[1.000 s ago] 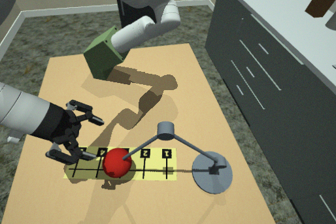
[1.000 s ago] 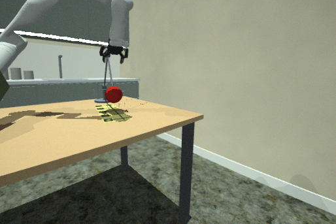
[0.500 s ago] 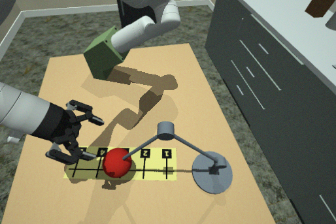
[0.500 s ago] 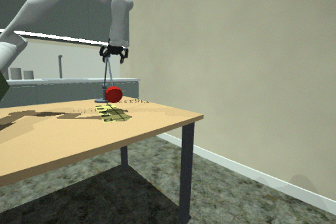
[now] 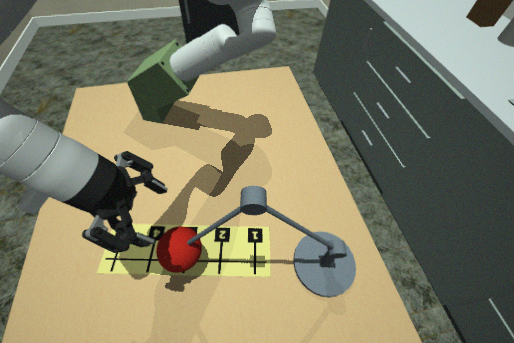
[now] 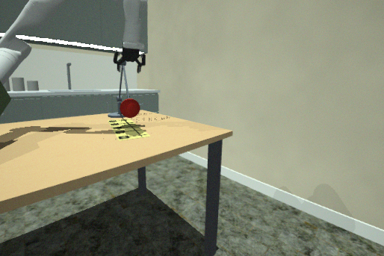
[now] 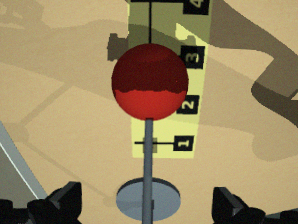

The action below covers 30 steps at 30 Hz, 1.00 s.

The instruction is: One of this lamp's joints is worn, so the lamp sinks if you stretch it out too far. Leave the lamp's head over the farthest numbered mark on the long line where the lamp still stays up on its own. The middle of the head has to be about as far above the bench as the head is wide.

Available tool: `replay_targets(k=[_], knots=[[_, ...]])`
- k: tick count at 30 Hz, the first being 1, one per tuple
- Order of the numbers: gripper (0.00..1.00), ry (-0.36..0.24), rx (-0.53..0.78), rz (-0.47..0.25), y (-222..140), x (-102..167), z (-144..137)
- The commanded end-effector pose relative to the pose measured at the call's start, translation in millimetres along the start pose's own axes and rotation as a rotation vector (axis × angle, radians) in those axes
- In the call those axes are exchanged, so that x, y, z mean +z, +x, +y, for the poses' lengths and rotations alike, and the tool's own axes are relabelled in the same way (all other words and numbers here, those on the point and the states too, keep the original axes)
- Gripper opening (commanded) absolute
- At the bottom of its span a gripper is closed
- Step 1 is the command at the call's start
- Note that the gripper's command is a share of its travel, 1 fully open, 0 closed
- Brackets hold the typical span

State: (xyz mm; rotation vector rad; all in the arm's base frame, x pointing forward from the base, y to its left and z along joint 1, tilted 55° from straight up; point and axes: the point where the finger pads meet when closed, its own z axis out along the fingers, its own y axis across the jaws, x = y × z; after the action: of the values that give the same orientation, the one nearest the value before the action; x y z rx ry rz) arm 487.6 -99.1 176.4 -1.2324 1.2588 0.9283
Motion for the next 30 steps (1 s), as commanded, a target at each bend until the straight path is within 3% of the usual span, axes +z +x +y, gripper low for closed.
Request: replay_targets(k=[1, 30], knots=[[1.0, 0.005, -0.012, 0.049, -12, -5, 0], [1.0, 0.008, -0.009, 0.043, -6, 61, -2]])
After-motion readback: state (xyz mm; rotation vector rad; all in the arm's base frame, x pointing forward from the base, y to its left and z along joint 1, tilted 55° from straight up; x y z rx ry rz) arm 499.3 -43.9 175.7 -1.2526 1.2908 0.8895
